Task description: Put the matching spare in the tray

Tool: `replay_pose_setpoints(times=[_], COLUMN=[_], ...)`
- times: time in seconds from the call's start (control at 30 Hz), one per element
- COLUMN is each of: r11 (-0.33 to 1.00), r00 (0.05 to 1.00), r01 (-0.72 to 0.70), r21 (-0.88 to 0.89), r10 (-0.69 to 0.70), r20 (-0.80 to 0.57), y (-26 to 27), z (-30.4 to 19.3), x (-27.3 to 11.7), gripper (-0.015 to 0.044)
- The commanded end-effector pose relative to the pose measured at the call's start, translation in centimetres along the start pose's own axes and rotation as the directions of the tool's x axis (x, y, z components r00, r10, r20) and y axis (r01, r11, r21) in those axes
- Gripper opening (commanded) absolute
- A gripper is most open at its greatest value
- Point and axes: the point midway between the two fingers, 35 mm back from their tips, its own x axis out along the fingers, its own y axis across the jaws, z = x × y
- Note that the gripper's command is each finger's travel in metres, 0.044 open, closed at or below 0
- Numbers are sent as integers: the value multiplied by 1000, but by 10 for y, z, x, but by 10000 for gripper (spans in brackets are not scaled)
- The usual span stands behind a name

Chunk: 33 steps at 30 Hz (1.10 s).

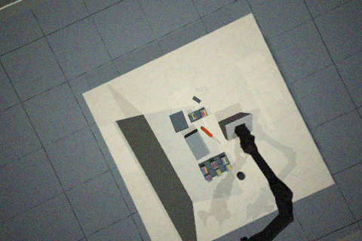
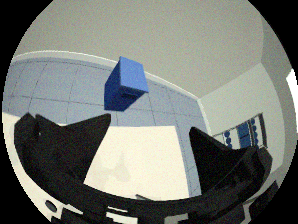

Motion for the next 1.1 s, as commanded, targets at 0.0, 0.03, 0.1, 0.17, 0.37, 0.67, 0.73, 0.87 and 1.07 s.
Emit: replay_pose_setpoints(times=[0.0, 0.03, 0.1, 0.17, 0.37, 0.67, 0.73, 0.87, 1.07], r11=[999, 999, 998, 997, 992, 970, 963, 930, 816], r00=[988, 983, 969, 952, 879, 740, 720, 660, 528], r01=[28, 33, 44, 56, 93, 187, 210, 303, 513], r21=[24, 30, 41, 52, 88, 158, 171, 206, 266], r10=[-24, -27, -33, -38, -41, -33, -34, -49, -56], r20=[-154, -184, -244, -304, -475, -672, -694, -750, -847], y=[-12, -14, -19, -23, -32, -50, -55, -80, -136], z=[-50, -59, -79, -98, -154, -222, -229, -250, -289], x=[-3, -5, -8, -13, -34, -77, -84, -109, -180], gripper=[440, 440, 440, 440, 440, 440, 440, 440, 440])
